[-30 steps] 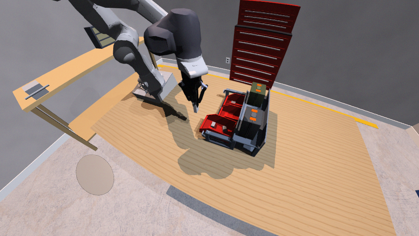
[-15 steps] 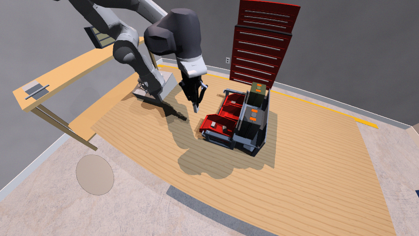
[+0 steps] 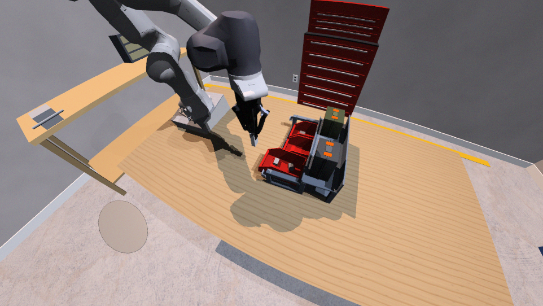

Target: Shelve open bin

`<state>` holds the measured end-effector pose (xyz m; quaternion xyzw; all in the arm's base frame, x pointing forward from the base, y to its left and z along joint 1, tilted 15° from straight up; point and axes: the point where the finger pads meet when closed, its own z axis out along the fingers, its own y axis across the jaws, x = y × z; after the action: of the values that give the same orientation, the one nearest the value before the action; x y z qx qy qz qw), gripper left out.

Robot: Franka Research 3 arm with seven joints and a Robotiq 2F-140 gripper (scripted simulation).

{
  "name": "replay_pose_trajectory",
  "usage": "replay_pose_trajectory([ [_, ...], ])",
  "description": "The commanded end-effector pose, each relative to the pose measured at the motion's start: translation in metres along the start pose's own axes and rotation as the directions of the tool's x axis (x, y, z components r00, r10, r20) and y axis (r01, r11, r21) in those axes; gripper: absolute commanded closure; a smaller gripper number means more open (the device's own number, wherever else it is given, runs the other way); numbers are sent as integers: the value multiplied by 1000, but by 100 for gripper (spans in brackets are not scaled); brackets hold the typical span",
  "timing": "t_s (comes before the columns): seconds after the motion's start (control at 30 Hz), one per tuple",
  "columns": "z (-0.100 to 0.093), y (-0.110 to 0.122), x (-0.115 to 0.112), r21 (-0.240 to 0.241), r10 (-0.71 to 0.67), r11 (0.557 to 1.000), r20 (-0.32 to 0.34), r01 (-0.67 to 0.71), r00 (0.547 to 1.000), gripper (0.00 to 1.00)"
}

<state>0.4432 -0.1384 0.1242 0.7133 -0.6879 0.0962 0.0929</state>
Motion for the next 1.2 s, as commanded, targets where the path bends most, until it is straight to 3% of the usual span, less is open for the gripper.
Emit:
replay_pose_trajectory([
  [0.0,2,0,0,1,5,1000,0,-5,1000,100],
  [0.37,16,1,0,0,5,1000,-1,-5,1000,100],
  [1.17,85,2,0,0,5,1000,-1,-5,1000,100],
])
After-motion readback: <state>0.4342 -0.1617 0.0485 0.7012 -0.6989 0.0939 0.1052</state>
